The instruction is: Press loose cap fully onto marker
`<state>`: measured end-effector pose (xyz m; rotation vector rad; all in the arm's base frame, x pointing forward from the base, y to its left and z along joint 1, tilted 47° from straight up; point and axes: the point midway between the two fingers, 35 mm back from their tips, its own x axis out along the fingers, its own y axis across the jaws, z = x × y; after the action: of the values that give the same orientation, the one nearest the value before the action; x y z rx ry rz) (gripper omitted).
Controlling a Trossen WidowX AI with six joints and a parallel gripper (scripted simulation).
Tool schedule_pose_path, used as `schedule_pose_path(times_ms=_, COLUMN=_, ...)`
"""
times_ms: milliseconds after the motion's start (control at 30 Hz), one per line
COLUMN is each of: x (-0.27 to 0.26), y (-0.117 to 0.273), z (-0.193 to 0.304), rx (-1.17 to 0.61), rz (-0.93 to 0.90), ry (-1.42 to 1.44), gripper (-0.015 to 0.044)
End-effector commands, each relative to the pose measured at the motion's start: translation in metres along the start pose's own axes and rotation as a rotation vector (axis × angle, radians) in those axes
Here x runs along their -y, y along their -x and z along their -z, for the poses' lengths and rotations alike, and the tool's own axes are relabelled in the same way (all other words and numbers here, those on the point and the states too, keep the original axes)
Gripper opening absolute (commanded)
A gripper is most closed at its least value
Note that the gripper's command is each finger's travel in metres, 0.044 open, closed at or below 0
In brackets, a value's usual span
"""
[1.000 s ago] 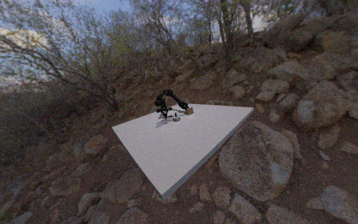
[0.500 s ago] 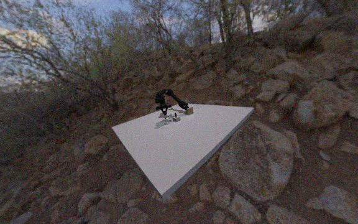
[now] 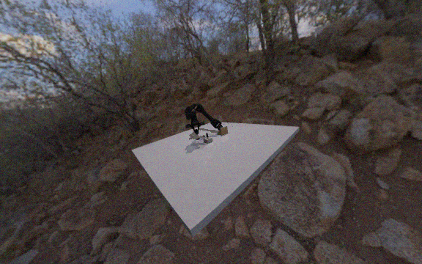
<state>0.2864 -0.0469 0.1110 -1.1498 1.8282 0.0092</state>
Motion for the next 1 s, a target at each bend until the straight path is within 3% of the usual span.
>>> schedule_pose_path(times_ms=0, x=-0.011, y=0.003, z=-0.012, rx=-0.004, rz=-0.009, ry=0.004, gripper=0.0)
schedule_pose_path(times_ms=967, x=-0.098, y=0.034, z=-0.071, rx=-0.024, rz=-0.003, ry=-0.001, gripper=0.0)
